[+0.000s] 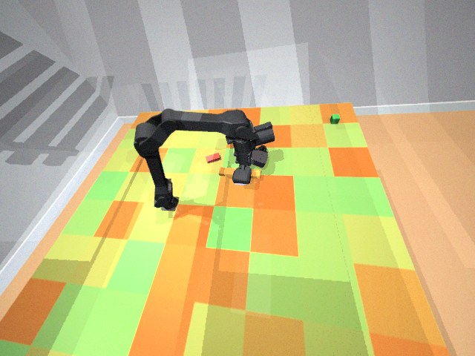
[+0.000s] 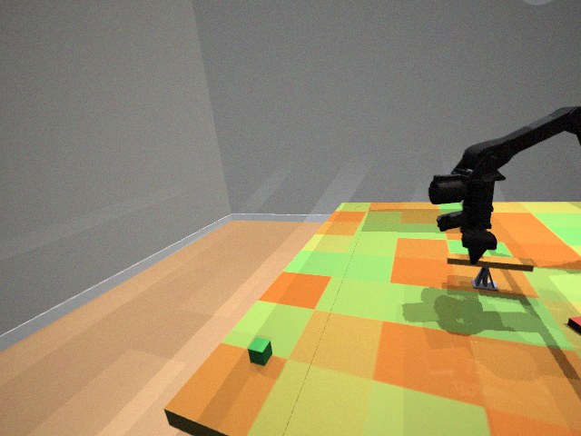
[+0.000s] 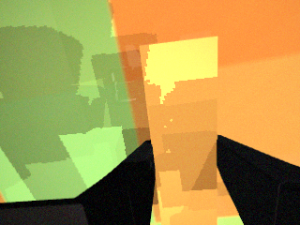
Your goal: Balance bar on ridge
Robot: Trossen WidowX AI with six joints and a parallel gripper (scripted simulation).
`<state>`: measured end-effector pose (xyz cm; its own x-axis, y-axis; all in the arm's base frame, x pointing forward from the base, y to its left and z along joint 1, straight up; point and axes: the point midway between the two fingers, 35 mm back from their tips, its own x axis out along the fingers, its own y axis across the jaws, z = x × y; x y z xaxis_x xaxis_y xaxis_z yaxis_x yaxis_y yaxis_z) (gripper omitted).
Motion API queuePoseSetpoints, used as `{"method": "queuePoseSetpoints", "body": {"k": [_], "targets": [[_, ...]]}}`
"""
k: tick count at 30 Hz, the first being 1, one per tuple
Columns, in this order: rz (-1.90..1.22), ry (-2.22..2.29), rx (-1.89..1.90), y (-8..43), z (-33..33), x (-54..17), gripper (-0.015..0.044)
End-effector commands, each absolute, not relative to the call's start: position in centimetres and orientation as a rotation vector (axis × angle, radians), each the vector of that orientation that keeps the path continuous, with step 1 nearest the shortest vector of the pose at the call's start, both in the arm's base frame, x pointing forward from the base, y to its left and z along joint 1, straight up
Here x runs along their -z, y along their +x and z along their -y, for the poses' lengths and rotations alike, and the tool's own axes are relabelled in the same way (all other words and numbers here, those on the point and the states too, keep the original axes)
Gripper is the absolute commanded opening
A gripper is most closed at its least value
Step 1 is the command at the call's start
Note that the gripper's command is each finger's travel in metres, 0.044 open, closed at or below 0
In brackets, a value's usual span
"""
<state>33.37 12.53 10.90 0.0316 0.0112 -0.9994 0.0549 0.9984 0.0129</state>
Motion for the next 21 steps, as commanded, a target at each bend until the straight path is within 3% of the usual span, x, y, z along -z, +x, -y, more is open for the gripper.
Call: {"method": "queuePoseSetpoints", "body": {"k": [1, 3, 10, 21], "targets": [[-1.539, 0.053, 0.034, 33.37, -12.53, -10.9, 0.0], [-1.539, 0.053, 0.034, 33.37, -12.53, -10.9, 0.0], [-1.539, 0.053, 0.034, 33.37, -12.53, -10.9, 0.0167], [-1.539, 0.053, 0.034, 33.37, -12.53, -10.9, 0.0167]]}}
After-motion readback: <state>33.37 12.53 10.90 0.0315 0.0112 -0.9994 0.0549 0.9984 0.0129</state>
